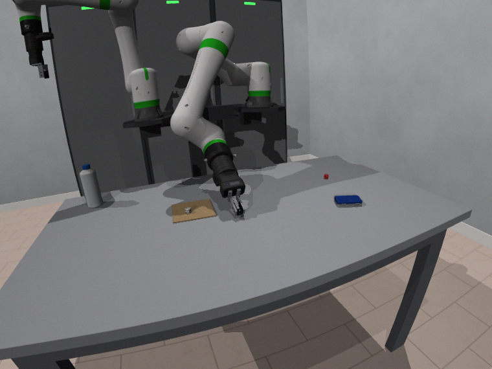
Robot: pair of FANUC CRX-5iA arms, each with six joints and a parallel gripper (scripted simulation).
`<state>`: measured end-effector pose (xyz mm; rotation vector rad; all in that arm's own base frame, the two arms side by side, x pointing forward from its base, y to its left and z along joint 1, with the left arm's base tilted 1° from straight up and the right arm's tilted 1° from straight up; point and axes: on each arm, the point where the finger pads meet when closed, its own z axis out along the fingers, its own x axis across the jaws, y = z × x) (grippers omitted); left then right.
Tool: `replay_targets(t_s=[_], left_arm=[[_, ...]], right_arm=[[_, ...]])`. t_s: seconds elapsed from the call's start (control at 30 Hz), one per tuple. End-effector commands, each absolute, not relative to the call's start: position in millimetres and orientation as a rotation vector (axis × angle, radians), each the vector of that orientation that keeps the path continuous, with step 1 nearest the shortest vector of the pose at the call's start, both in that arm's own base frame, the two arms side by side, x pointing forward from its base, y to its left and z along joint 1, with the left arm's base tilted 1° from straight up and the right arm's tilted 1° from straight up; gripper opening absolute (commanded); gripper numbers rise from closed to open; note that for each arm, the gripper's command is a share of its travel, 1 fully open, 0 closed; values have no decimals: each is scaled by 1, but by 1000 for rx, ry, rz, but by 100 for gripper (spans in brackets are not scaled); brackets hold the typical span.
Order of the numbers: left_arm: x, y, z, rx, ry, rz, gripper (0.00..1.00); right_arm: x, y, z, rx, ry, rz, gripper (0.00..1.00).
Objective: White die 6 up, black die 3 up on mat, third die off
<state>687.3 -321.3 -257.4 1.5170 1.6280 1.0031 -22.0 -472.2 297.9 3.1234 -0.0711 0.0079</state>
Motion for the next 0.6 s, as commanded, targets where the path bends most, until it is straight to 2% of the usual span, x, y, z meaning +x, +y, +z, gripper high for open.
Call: replay_targets(t_s=[0.0,0.57], left_arm=[[688,-322,-256,1515,1627,1003,34],[688,-322,-260,1515,1627,1003,34]], right_arm=[[-22,-472,299,3121,-71,7,100],[-22,-472,299,3121,-71,7,100]])
